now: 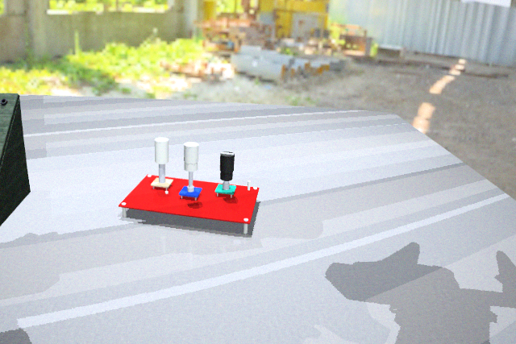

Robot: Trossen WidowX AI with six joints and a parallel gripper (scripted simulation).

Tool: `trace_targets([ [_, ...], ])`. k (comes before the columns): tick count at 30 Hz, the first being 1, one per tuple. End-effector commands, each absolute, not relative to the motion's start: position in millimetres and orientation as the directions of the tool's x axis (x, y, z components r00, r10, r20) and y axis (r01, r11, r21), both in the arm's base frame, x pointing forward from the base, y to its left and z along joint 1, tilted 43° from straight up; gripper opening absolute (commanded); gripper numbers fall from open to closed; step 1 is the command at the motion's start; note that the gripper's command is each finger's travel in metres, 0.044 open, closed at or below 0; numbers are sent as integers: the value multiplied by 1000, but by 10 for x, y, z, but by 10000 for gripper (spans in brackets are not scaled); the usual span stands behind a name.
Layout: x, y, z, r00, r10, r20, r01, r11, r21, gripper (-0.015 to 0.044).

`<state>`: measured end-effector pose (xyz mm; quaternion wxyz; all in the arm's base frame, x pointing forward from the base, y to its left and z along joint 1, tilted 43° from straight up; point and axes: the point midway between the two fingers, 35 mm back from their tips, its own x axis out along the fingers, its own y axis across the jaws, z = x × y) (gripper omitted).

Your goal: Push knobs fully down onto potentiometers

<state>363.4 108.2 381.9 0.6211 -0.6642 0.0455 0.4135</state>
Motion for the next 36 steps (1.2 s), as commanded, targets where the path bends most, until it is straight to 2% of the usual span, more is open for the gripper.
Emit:
trace_targets([
  [1,3637,1082,3812,653,452,-608,-577,-222,-786,374],
  [15,3854,1023,3098,564,296,-771,-810,20,-586,6],
  [25,3936,948,2533,463,152,-873,-872,255,-418,0],
  [36,3929,837,1925,329,-30,-944,-804,514,-297,0],
])
